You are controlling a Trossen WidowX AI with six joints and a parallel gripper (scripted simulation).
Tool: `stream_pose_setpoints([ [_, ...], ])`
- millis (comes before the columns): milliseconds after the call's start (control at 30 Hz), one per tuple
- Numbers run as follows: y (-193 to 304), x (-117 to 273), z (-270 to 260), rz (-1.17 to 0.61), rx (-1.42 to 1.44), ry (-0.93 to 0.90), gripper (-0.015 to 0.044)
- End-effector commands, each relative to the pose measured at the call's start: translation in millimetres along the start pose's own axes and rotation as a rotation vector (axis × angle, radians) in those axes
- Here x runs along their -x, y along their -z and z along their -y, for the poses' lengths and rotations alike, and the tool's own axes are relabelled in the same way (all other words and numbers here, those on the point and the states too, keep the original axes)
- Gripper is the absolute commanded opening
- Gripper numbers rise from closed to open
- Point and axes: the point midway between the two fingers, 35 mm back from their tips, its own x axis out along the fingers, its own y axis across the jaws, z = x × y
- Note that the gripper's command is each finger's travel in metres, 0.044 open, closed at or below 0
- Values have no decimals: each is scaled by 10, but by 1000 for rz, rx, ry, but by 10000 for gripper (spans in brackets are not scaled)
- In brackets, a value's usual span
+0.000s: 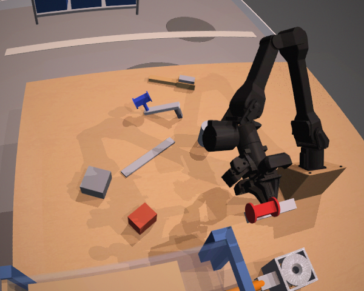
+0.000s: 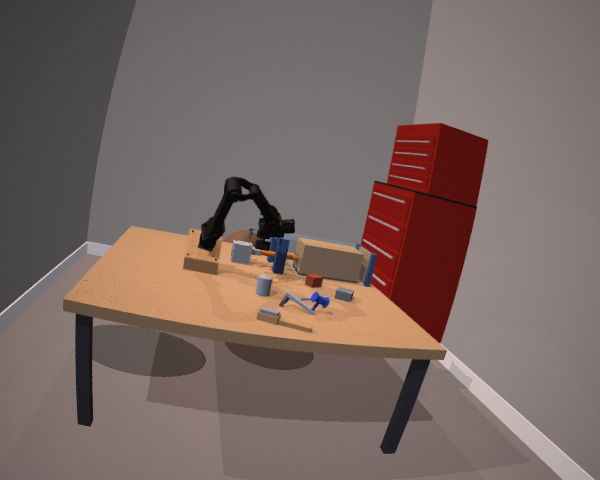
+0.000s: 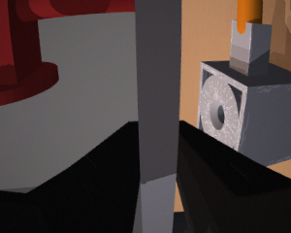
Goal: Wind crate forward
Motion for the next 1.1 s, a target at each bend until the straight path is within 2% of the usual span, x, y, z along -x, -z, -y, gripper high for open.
stream_pose_setpoints([
  [0, 3, -2, -35, -1, 11, -76, 0],
  [267, 5, -2, -31, 0, 9, -208, 0],
  [667, 1, -13, -1, 1, 0, -189, 0],
  [1067, -43, -640, -67, 2, 17, -175, 0],
])
